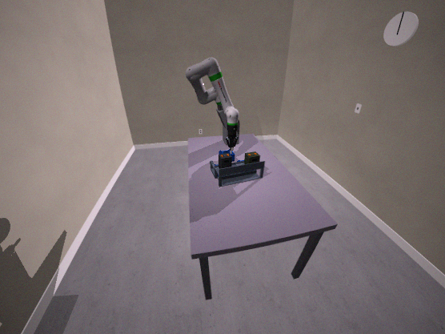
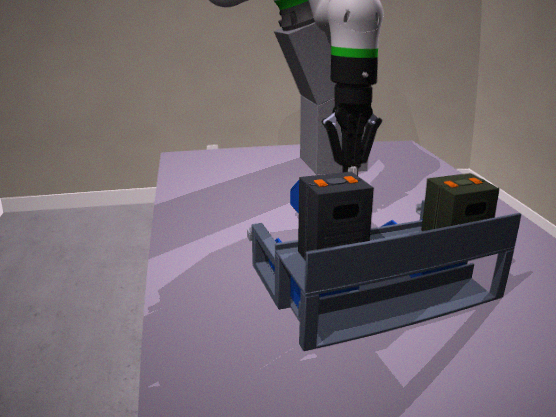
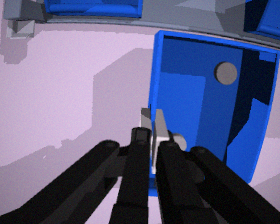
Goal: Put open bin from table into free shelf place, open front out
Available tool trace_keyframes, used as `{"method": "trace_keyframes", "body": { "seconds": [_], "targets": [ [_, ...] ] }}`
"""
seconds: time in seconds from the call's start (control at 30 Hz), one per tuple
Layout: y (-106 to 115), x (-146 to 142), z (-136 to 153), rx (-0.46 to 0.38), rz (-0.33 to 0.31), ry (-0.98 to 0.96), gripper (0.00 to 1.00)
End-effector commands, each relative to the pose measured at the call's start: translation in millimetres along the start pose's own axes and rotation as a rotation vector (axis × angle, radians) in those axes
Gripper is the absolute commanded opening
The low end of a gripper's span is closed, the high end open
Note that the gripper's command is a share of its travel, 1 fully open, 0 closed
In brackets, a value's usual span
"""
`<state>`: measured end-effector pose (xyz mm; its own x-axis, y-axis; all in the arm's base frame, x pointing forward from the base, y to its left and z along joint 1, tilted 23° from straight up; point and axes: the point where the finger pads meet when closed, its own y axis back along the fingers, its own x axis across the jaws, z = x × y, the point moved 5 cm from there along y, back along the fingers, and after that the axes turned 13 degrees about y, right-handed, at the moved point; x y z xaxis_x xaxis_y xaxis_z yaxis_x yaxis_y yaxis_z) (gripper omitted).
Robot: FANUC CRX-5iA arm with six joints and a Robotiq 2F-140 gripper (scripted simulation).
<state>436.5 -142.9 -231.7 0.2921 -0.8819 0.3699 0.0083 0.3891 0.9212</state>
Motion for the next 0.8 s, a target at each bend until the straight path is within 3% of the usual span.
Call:
{"method": "trace_keyframes", "body": {
  "seconds": [0.0, 0.77],
  "targets": [
    [0.2, 0.5, -0.7, -0.004, 0.0, 0.0, 0.0],
    [3.7, 2.6, -8.3, -0.08, -0.016, 0.0, 0.0]
  ]
}}
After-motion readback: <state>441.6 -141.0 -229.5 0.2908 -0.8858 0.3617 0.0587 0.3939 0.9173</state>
